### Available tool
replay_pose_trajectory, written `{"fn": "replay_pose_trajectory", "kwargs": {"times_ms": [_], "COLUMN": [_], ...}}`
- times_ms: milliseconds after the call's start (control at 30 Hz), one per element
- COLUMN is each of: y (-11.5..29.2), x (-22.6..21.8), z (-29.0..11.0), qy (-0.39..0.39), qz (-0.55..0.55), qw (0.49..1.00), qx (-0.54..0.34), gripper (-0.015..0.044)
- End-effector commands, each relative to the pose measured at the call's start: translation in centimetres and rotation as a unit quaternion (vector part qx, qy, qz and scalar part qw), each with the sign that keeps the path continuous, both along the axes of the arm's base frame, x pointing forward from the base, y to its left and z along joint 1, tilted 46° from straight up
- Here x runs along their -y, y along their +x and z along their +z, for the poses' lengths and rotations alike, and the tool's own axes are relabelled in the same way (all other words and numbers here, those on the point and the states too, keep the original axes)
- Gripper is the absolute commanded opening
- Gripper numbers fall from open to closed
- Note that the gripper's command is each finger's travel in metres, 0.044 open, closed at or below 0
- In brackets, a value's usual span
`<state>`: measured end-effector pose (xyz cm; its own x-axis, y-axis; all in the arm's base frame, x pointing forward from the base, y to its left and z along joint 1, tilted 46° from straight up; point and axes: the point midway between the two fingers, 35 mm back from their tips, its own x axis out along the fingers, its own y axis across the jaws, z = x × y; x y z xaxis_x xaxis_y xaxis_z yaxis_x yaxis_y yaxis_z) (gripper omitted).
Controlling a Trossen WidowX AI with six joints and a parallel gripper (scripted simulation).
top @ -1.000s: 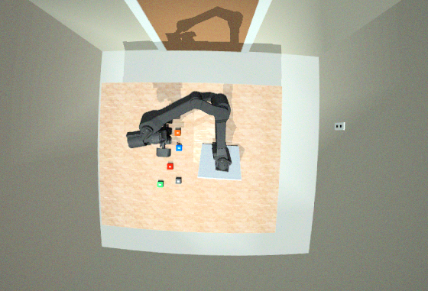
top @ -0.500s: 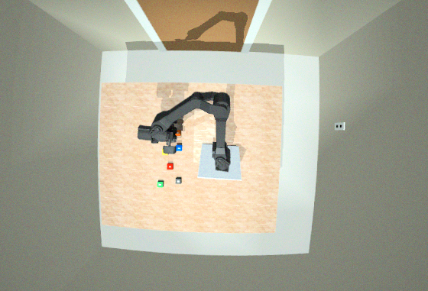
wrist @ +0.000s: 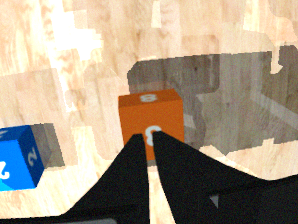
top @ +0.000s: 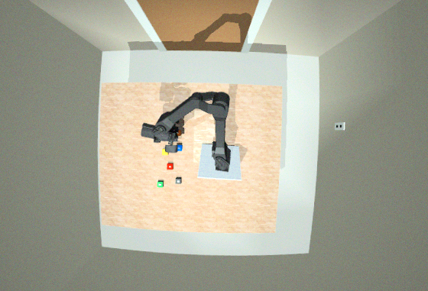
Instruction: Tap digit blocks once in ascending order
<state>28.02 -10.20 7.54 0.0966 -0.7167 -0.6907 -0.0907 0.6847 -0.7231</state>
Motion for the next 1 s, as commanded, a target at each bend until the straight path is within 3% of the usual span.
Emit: {"fn": "replay_pose_trajectory", "kwargs": {"times_ms": [0,467,733,867,967], "y": [-0.2,-0.1,-0.4,0.6,1.9], "x": [0.7,1.5,-0.7,-2.7,-7.0], "z": [-0.7,-1.4,0.6,-0.4,-2.5], "qy": [-0.003,-0.003,-0.003,0.008,0.025], "qz": [-0.001,-0.001,-0.001,0.009,0.025], "qw": [1.0,1.0,1.0,1.0,0.999], "qx": [-0.005,-0.005,-0.005,-0.007,-0.013], "gripper": [0.002,0.002,0.002,0.0125,0.0204]}}
